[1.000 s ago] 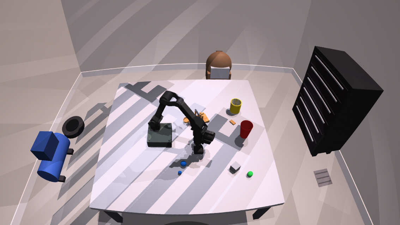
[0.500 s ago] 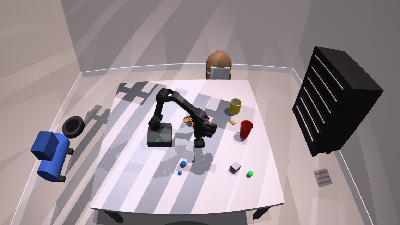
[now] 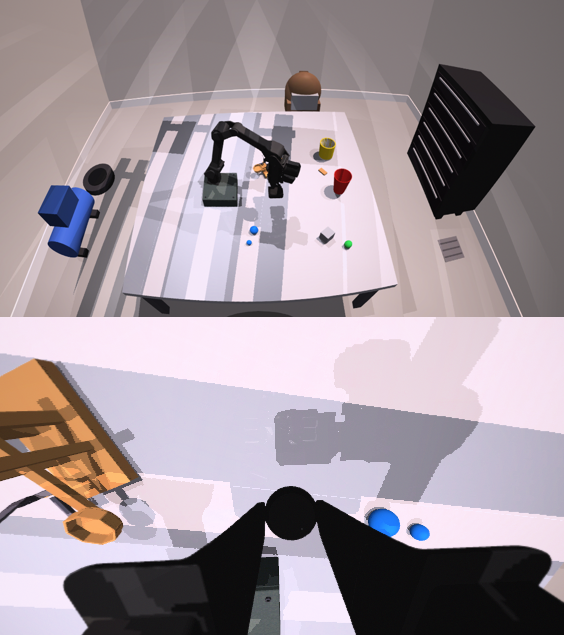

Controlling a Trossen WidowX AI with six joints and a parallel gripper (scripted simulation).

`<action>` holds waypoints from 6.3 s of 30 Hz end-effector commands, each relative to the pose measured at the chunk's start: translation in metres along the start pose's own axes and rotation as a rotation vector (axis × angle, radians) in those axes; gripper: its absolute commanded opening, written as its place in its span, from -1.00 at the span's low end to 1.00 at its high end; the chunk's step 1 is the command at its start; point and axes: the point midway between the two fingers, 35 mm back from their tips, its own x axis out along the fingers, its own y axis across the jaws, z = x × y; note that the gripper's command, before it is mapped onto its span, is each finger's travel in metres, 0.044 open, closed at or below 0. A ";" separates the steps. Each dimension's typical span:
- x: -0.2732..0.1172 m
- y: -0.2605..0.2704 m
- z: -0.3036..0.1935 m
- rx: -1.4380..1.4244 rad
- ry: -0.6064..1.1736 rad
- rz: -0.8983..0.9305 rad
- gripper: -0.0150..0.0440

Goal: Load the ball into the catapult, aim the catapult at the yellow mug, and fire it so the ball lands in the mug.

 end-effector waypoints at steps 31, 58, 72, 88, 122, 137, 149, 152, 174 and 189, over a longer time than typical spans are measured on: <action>0.028 0.180 -0.028 -0.248 0.240 0.008 -0.49; 0.051 0.226 -0.060 -0.338 0.329 -0.049 -0.49; 0.066 0.226 -0.060 -0.338 0.329 -0.049 -0.49; 0.059 0.226 -0.058 -0.341 0.315 -0.048 0.31; -0.098 0.294 0.157 -0.349 -0.481 0.114 1.00; -0.143 0.309 0.218 -0.344 -0.737 0.150 1.00; -0.143 0.309 0.218 -0.344 -0.737 0.150 1.00; -0.143 0.309 0.225 -0.341 -0.737 0.148 1.00; -0.143 0.309 0.228 -0.339 -0.737 0.148 -0.49; -0.122 0.322 0.207 -0.420 -0.656 0.093 -0.49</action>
